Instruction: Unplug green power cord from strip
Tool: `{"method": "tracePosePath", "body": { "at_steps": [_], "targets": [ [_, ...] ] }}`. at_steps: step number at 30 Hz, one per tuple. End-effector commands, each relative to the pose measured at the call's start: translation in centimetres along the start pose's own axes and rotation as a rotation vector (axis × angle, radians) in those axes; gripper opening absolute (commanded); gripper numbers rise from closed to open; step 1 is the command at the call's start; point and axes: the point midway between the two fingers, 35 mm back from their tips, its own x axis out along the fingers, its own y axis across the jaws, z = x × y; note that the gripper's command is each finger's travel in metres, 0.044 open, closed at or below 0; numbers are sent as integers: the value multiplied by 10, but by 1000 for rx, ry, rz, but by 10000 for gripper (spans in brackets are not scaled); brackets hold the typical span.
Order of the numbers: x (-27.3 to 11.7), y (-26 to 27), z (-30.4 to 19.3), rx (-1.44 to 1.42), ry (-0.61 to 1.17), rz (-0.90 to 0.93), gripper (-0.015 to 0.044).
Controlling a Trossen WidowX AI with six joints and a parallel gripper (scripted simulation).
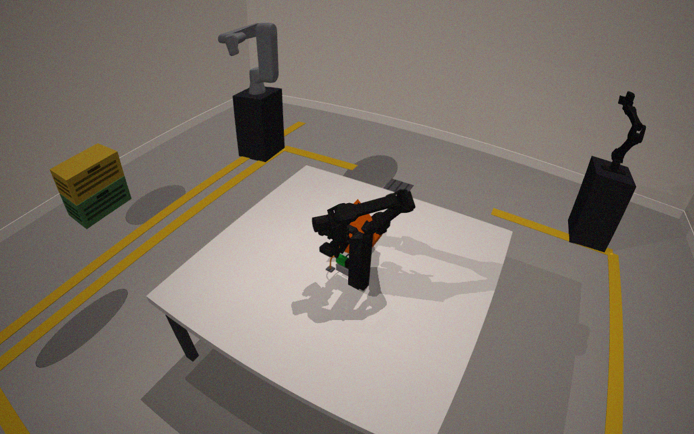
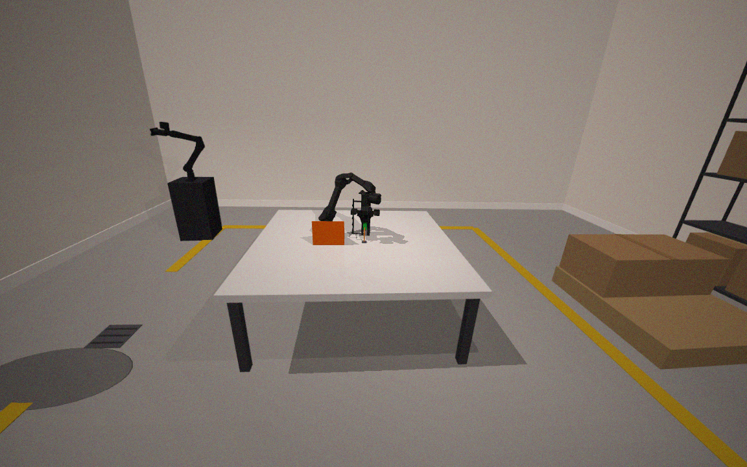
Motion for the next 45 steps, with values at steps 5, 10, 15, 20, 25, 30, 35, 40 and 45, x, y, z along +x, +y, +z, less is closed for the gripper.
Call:
{"method": "tracePosePath", "body": {
  "at_steps": [5,10,15,20,25,30,35,40,45],
  "targets": [
    [2,0,-5,5,5,2,160],
    [10,0,-5,5,5,2,160],
    [12,0,-5,5,6,2,160],
    [10,0,-4,0,1,-1,48],
    [10,0,-4,0,1,-1,15],
    [10,0,-3,0,1,-1,0],
    [9,1,4,1,0,0,0],
    [9,1,13,2,-1,0,0],
    [9,2,21,2,-1,1,0]
  ]
}}
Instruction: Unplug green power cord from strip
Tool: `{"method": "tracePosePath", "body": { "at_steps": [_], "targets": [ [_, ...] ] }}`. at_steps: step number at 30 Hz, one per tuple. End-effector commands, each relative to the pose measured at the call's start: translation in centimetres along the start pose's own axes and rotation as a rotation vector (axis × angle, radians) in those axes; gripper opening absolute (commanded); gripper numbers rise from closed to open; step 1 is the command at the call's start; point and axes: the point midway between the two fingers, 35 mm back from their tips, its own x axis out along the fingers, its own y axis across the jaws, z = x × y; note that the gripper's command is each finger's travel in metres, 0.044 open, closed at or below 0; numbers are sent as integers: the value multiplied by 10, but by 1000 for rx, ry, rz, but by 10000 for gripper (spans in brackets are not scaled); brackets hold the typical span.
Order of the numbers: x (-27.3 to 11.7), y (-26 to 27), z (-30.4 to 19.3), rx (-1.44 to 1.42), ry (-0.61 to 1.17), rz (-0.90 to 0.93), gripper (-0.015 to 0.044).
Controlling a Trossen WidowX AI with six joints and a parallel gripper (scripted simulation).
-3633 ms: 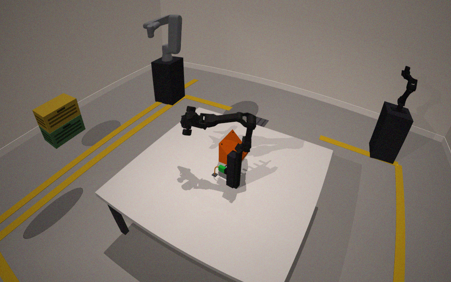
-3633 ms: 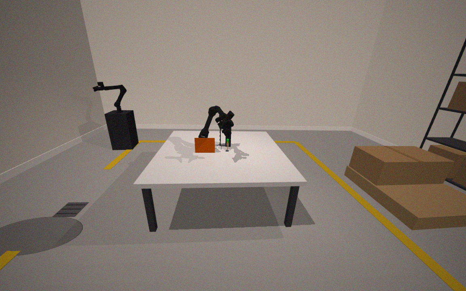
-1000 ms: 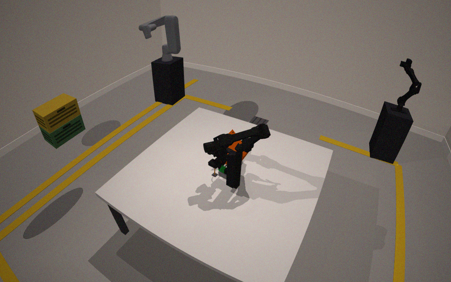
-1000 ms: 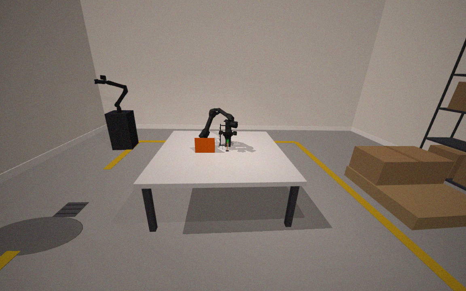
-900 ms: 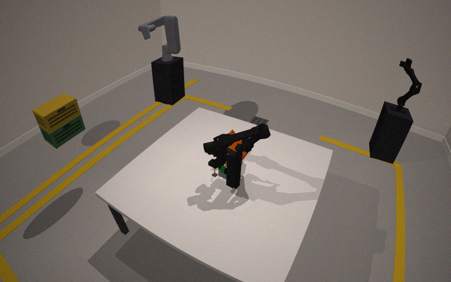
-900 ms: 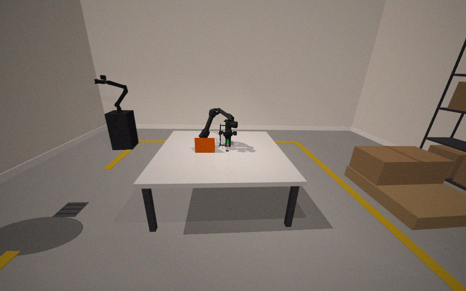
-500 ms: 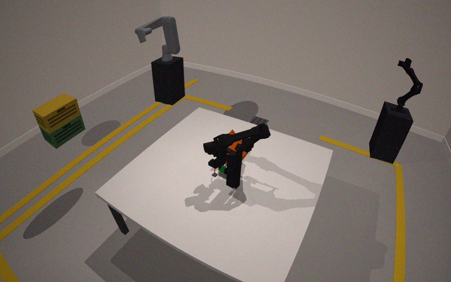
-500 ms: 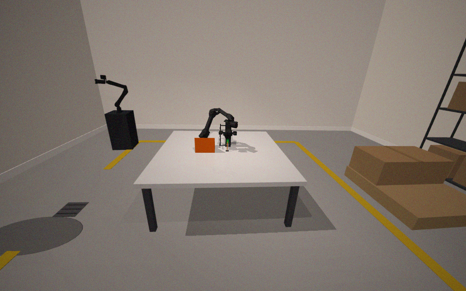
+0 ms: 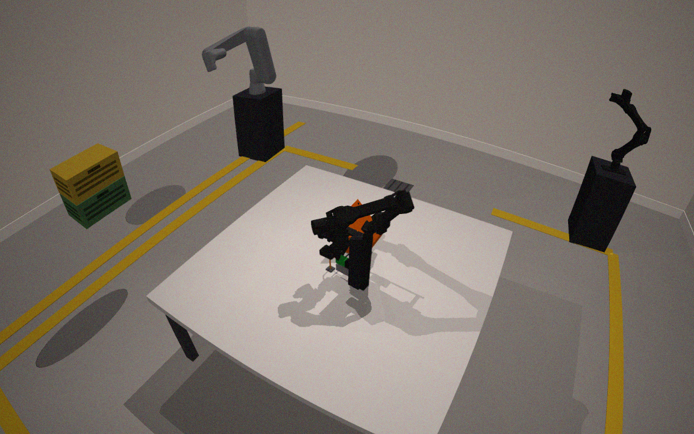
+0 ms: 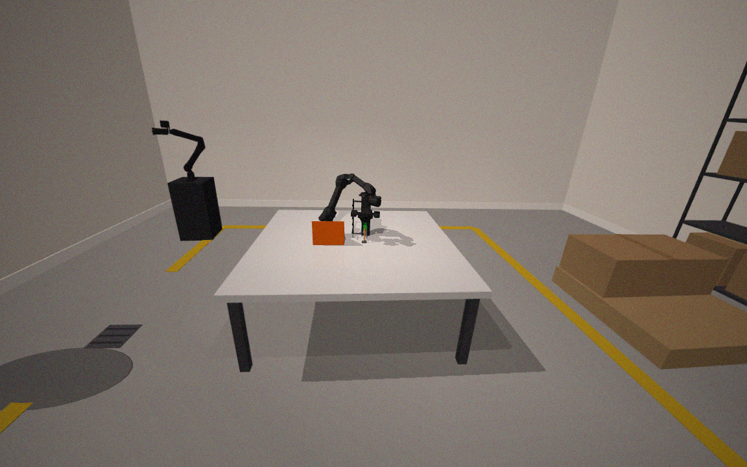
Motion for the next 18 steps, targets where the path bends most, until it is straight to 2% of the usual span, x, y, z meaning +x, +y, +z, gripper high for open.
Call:
{"method": "tracePosePath", "body": {
  "at_steps": [1,18],
  "targets": [
    [-6,1,24,7,-46,6,0],
    [-11,-1,51,9,-46,8,0]
  ]
}}
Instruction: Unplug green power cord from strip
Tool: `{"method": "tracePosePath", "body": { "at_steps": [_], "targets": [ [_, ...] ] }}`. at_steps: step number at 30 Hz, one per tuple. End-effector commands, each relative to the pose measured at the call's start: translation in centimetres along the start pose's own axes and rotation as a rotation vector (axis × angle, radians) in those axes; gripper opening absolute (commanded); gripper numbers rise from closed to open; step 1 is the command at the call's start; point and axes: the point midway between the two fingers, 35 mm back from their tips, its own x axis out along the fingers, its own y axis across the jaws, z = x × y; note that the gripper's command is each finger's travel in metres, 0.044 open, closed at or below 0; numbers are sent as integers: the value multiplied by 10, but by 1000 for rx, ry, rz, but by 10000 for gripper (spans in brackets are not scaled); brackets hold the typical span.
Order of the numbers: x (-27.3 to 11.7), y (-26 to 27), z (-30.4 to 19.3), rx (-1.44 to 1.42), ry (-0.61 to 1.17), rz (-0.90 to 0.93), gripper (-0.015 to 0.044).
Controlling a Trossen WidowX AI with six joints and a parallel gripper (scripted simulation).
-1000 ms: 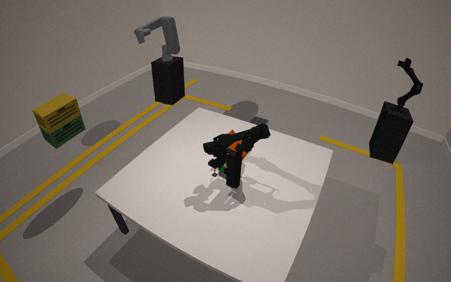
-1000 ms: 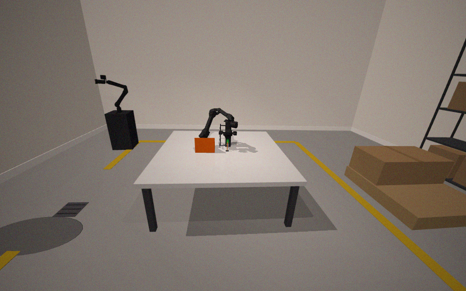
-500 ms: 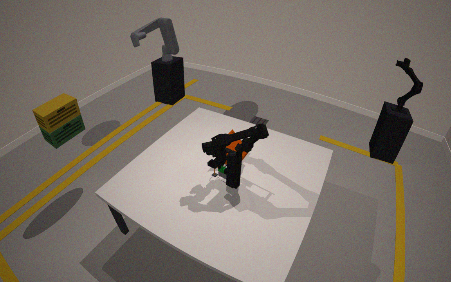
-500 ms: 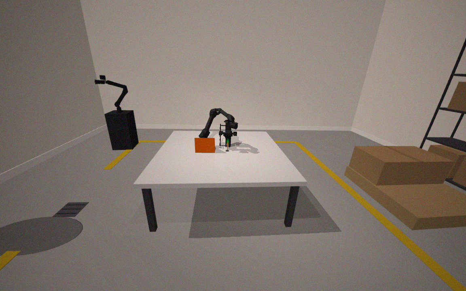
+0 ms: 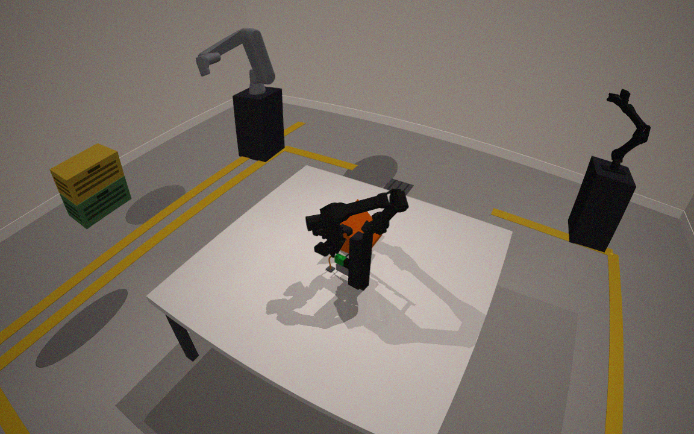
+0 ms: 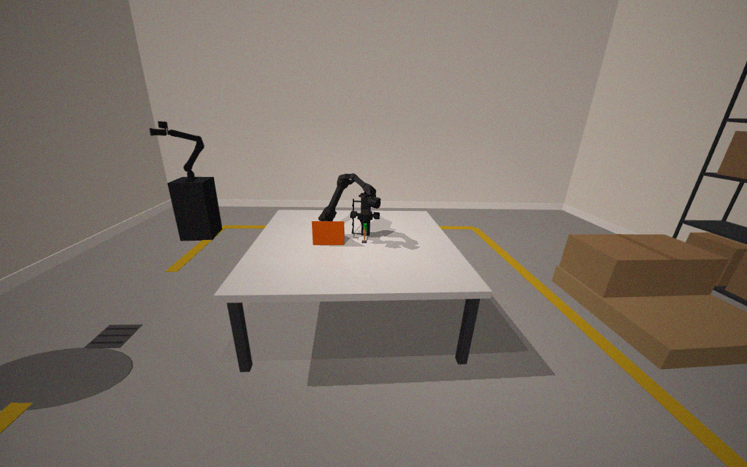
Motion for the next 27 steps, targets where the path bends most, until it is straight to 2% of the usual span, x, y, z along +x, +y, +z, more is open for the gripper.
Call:
{"method": "tracePosePath", "body": {
  "at_steps": [1,7,8,13,27],
  "targets": [
    [-9,-1,27,3,-58,7,0],
    [-11,-3,36,3,-58,7,0],
    [-3,-1,20,-17,-50,-9,26],
    [-3,-1,20,-17,-50,-9,157],
    [-13,-2,21,3,-54,7,160]
  ]
}}
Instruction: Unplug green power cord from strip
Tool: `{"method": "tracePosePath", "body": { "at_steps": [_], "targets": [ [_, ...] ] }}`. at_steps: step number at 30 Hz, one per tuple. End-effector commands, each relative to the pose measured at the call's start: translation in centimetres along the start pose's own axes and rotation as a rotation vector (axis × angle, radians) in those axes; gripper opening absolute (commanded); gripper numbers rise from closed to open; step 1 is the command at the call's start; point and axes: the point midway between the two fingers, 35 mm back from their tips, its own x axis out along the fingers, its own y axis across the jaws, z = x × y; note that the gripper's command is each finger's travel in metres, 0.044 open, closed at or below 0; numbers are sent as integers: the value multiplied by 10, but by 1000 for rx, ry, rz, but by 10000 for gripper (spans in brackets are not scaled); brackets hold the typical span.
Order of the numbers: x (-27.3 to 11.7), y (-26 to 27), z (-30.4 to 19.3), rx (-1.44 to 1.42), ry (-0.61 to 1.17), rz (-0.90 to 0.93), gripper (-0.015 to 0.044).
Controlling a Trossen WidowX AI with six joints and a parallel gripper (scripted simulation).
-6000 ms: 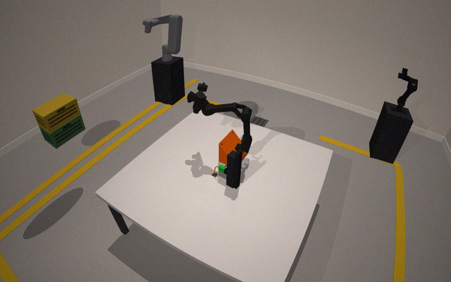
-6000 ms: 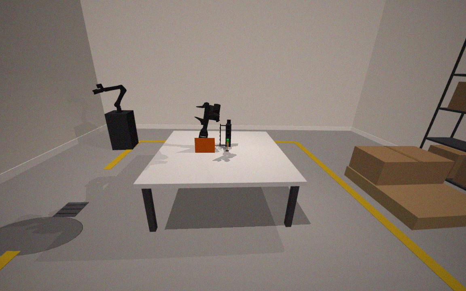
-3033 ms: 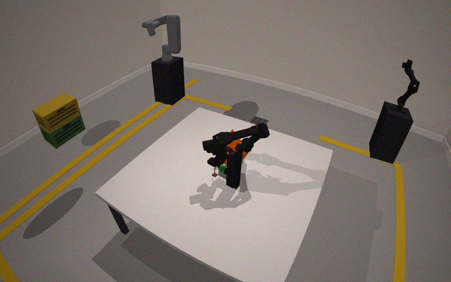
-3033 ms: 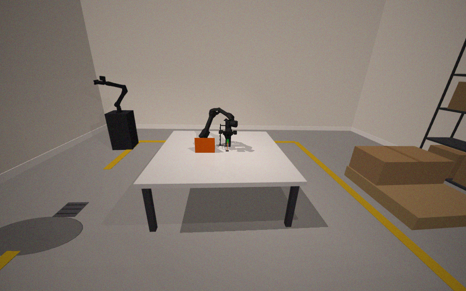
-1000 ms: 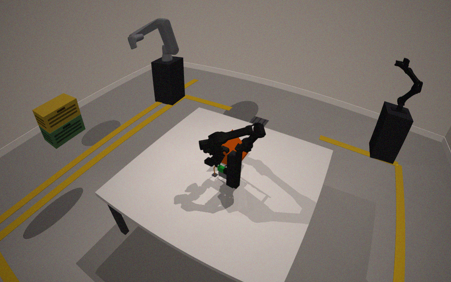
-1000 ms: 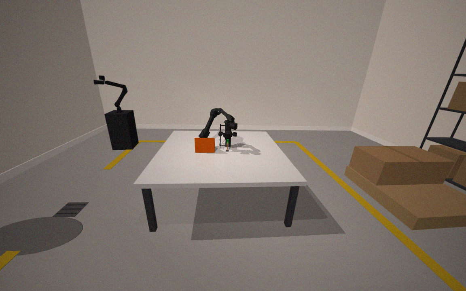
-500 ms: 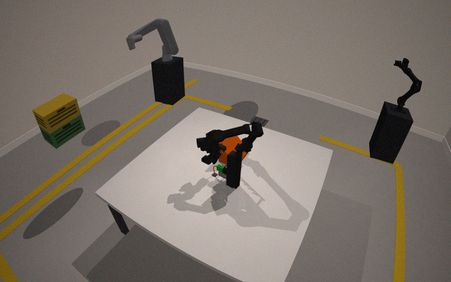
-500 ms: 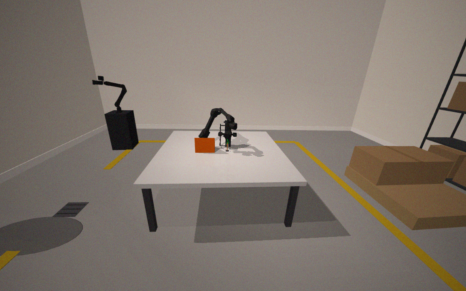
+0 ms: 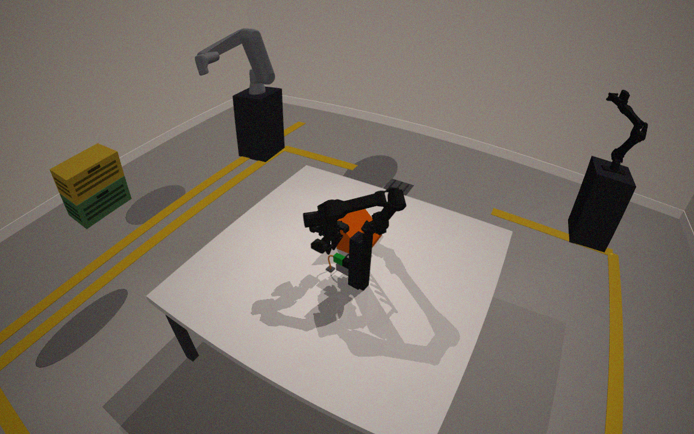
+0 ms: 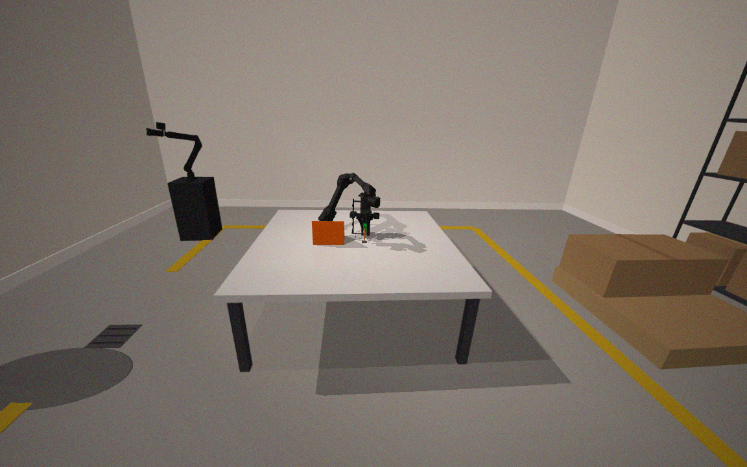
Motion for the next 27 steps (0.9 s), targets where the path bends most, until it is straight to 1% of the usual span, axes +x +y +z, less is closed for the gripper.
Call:
{"method": "tracePosePath", "body": {
  "at_steps": [1,27],
  "targets": [
    [-6,1,1,11,-2,13,160],
    [-6,2,-36,12,0,13,160]
  ]
}}
